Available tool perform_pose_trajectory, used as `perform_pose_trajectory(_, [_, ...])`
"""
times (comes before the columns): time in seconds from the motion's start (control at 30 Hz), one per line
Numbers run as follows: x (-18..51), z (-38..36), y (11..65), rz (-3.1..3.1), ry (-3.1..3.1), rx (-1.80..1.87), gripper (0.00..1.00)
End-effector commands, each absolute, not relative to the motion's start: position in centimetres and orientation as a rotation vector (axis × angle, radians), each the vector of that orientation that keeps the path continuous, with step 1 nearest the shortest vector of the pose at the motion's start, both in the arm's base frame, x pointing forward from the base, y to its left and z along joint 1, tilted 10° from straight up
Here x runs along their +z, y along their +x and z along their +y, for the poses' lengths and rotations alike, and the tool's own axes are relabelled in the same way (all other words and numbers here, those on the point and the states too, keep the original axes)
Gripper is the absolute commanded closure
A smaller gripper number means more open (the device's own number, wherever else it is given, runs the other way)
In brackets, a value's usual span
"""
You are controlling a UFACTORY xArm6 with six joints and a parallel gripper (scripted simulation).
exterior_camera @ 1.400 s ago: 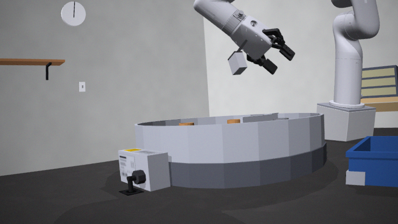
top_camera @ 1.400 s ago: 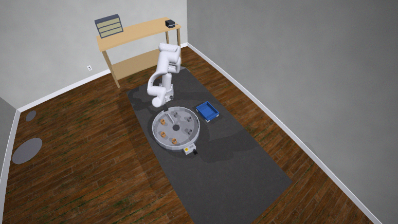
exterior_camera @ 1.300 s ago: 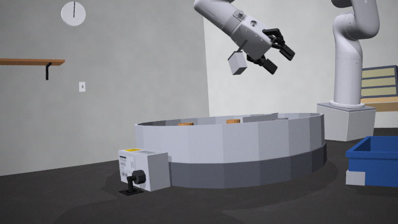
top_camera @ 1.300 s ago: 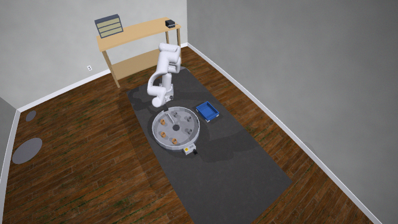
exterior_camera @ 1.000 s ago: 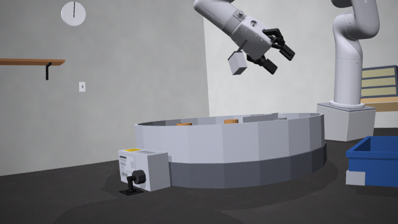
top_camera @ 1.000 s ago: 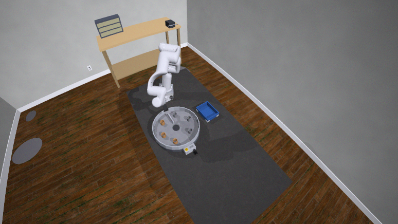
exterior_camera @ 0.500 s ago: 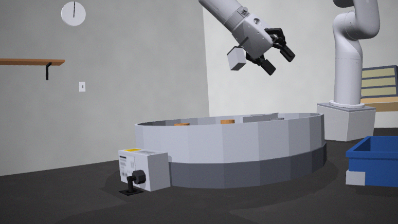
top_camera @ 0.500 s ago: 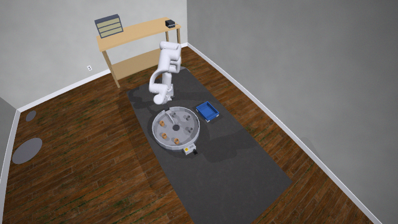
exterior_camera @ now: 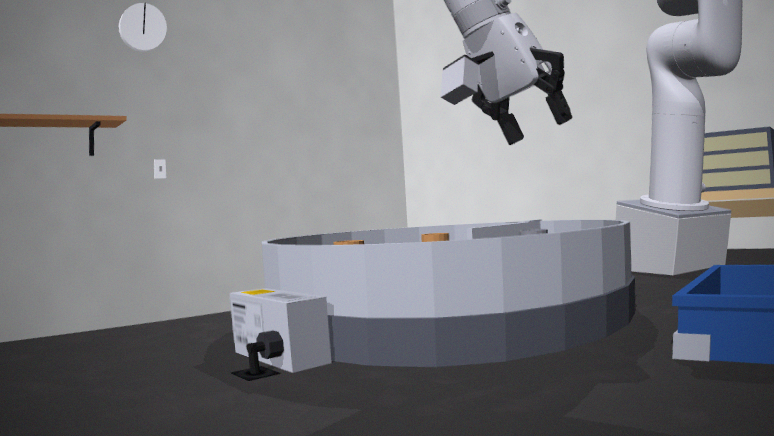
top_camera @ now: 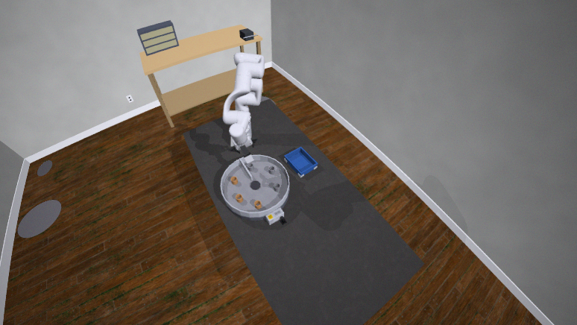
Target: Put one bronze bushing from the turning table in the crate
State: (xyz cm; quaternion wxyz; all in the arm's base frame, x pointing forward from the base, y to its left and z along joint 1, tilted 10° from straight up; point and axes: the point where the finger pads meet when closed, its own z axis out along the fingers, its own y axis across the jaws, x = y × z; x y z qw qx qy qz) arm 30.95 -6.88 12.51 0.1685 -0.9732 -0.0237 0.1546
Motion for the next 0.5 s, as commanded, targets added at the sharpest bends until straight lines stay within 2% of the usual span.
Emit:
perform_pose_trajectory(0.0, [12.8,-6.6,32.2,-0.123,-2.861,0.232,0.0])
perform_pose_trajectory(0.47, [13.9,-6.3,34.0,-0.219,-2.968,-0.086,0.0])
